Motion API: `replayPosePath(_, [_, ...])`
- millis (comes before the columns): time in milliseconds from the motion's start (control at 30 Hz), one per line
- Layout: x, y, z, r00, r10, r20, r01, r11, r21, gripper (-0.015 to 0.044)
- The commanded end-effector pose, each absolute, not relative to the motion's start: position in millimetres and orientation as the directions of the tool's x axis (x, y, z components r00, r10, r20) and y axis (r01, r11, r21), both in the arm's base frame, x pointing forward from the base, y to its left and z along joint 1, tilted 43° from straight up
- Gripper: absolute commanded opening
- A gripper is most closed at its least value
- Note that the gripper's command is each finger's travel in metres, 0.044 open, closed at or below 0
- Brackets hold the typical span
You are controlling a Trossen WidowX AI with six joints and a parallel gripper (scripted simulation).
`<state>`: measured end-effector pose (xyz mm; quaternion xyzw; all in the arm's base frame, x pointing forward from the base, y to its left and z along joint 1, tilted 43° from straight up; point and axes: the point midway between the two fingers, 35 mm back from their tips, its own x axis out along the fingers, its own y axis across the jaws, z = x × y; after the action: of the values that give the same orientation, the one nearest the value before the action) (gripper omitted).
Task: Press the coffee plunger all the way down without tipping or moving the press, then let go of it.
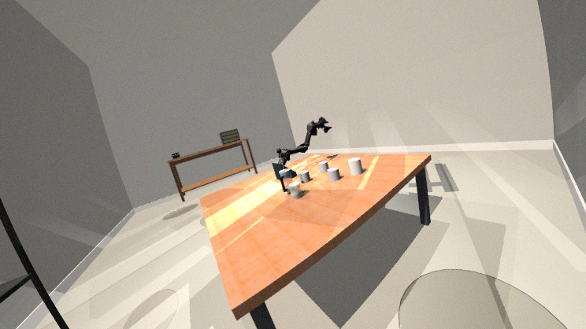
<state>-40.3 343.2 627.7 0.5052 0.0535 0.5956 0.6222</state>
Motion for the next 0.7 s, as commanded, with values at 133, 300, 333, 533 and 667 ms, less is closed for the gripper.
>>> replayPosePath(133, [-35, 327, 639, 0.293, 0.766, 0.572, -0.654, -0.276, 0.705, 0.0440])
replayPosePath(300, [-15, 284, 663, 0.338, 0.681, 0.649, -0.553, -0.414, 0.723, 0.0440])
replayPosePath(333, [-10, 270, 670, 0.352, 0.653, 0.671, -0.518, -0.461, 0.721, 0.0440])
replayPosePath(533, [17, 203, 695, 0.409, 0.514, 0.754, -0.341, -0.681, 0.649, 0.0440])
replayPosePath(667, [26, 165, 704, 0.415, 0.432, 0.801, -0.270, -0.783, 0.561, 0.0440])
